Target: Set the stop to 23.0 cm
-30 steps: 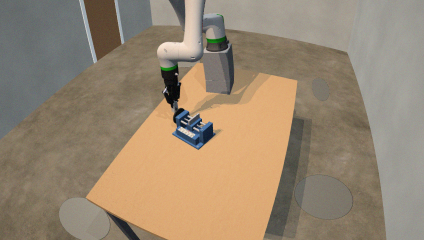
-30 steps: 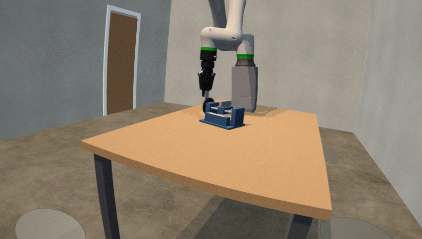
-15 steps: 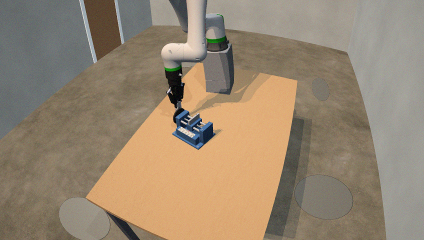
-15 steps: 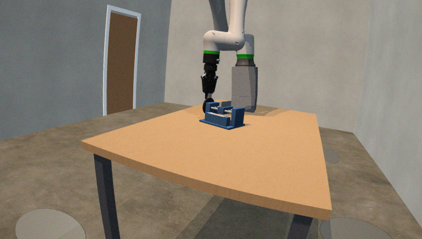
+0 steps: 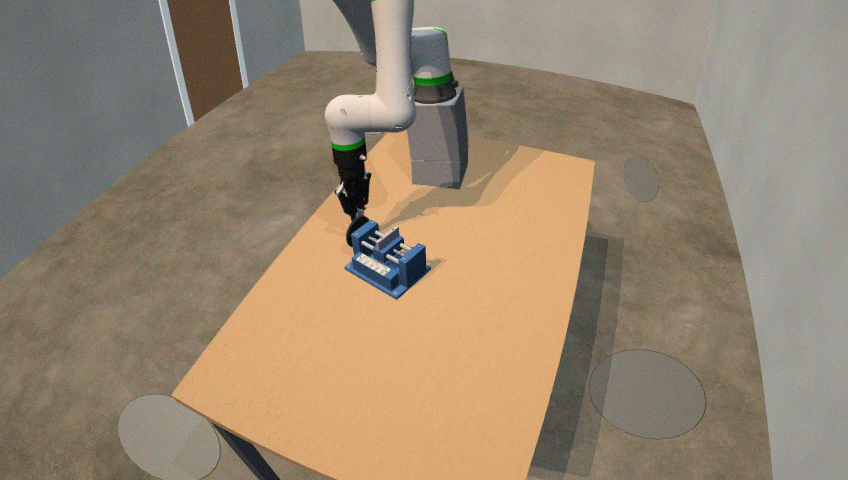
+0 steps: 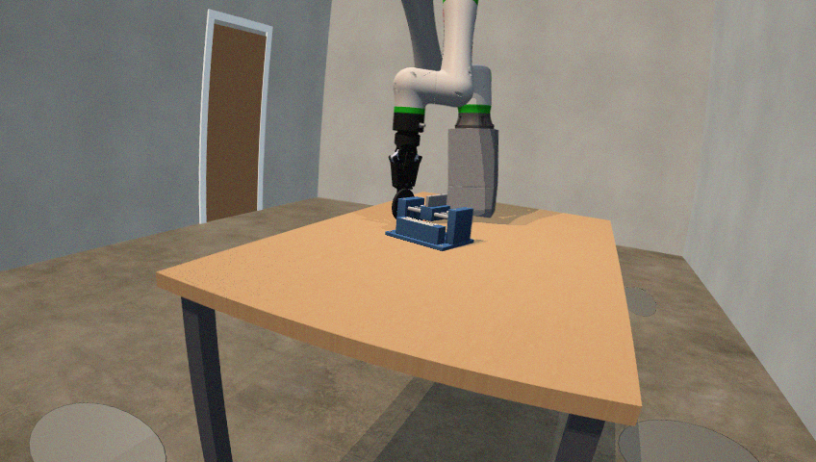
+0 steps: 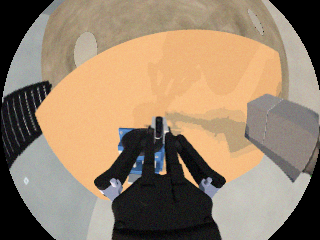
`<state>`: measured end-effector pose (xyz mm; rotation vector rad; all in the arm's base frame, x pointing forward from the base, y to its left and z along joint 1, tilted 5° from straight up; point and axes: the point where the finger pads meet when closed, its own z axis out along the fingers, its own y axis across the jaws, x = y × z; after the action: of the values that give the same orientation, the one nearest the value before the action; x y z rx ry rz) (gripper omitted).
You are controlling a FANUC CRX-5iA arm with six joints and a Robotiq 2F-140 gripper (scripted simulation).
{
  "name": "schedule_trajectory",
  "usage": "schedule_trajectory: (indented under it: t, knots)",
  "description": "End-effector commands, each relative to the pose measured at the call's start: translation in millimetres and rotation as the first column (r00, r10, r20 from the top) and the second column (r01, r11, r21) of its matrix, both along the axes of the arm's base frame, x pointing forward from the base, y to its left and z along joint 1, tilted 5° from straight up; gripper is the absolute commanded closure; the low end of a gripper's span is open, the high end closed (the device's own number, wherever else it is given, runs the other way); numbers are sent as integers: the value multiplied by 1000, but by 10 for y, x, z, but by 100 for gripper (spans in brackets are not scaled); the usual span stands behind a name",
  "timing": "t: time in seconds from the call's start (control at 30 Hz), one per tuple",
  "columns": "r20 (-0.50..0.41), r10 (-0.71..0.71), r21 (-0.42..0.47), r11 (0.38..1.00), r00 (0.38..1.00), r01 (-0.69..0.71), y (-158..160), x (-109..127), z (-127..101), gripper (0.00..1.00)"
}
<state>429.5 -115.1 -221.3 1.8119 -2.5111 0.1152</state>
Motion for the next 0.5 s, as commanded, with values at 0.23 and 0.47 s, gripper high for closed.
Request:
schedule_trajectory:
  t: [0.23, 0.47]
  knots:
    - [0, 0, 0, 1000, 1000, 0, -33, 65, -133, 96]
    - [0, 0, 0, 1000, 1000, 0, -55, 117, -186, 96]
